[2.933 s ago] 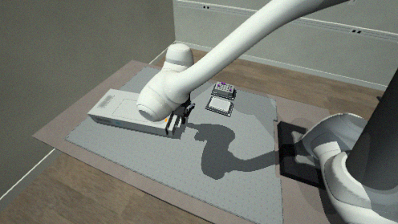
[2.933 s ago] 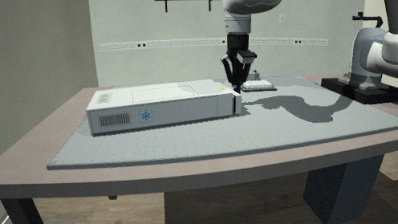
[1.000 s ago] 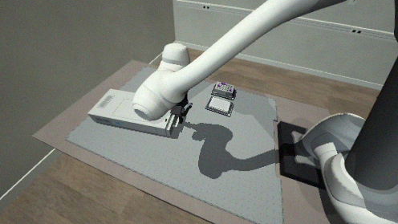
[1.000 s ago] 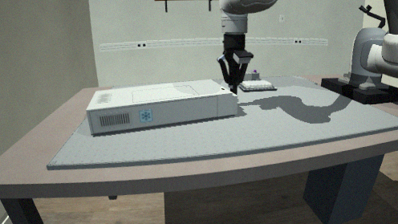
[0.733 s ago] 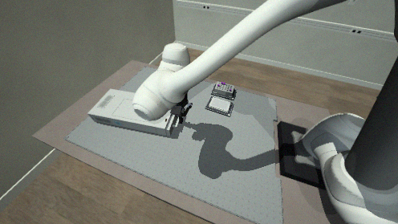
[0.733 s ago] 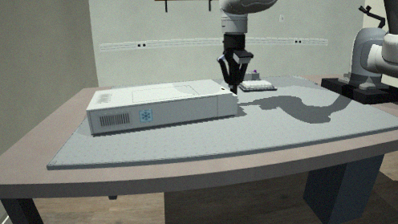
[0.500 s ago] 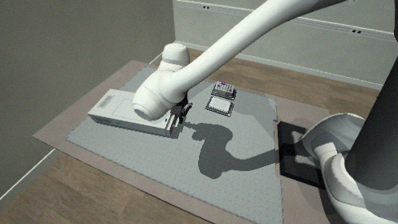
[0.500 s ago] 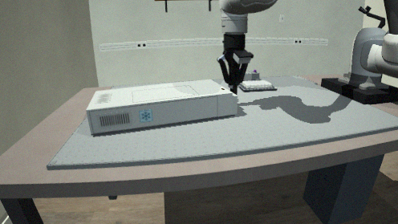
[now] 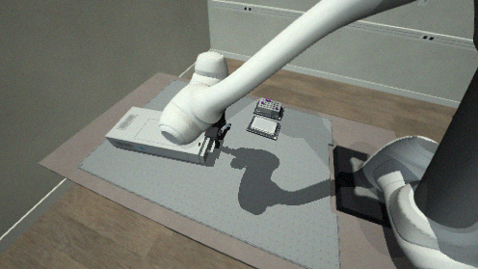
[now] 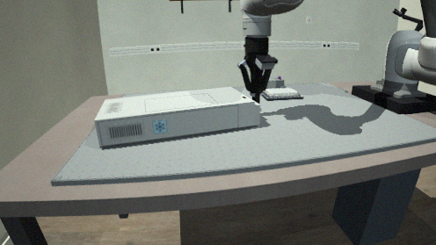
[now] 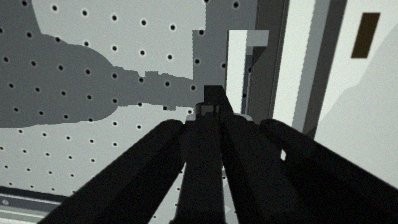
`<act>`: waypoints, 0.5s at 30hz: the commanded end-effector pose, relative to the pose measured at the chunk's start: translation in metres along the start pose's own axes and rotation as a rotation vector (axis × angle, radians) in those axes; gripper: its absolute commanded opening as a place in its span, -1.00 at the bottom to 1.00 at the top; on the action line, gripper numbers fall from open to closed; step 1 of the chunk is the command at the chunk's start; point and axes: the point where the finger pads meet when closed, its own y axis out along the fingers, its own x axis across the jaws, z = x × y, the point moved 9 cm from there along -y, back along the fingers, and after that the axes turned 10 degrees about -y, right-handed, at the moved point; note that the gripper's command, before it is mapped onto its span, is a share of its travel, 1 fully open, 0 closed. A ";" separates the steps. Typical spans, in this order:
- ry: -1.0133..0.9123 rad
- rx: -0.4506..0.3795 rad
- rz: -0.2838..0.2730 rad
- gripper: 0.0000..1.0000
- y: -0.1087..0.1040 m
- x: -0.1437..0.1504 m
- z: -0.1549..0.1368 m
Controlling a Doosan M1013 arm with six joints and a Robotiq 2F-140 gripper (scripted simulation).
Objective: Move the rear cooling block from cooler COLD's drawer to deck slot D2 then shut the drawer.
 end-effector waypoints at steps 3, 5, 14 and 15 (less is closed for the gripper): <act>0.001 0.001 -0.001 -0.80 0.000 0.001 0.001; 0.001 0.001 -0.001 -0.80 0.000 0.001 0.001; 0.002 0.002 -0.004 -0.80 -0.001 -0.006 0.004; 0.002 0.002 -0.003 -0.80 -0.001 -0.008 0.004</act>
